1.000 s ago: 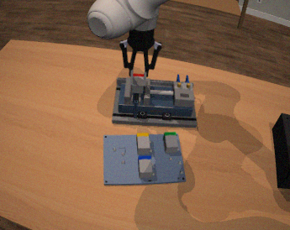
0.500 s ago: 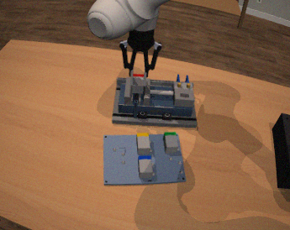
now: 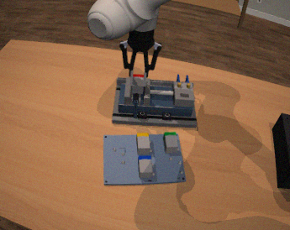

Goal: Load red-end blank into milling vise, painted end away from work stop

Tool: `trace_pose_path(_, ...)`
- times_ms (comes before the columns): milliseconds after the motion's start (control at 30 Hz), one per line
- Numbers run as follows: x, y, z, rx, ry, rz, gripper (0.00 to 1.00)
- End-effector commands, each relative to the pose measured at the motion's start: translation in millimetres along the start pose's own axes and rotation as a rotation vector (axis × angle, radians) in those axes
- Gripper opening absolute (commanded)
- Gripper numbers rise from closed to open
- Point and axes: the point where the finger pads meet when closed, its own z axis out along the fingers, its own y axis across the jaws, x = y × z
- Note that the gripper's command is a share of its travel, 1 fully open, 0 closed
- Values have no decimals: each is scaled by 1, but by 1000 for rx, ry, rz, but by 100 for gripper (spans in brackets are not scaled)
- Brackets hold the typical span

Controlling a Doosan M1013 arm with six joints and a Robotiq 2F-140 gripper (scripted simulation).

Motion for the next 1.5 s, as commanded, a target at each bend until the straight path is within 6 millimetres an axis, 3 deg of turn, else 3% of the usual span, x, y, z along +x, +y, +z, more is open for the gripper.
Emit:
trace_pose_path(0,0,0,0,0,0,0,0)
trace_pose_path(1467,0,0,4,0,0,0,0)
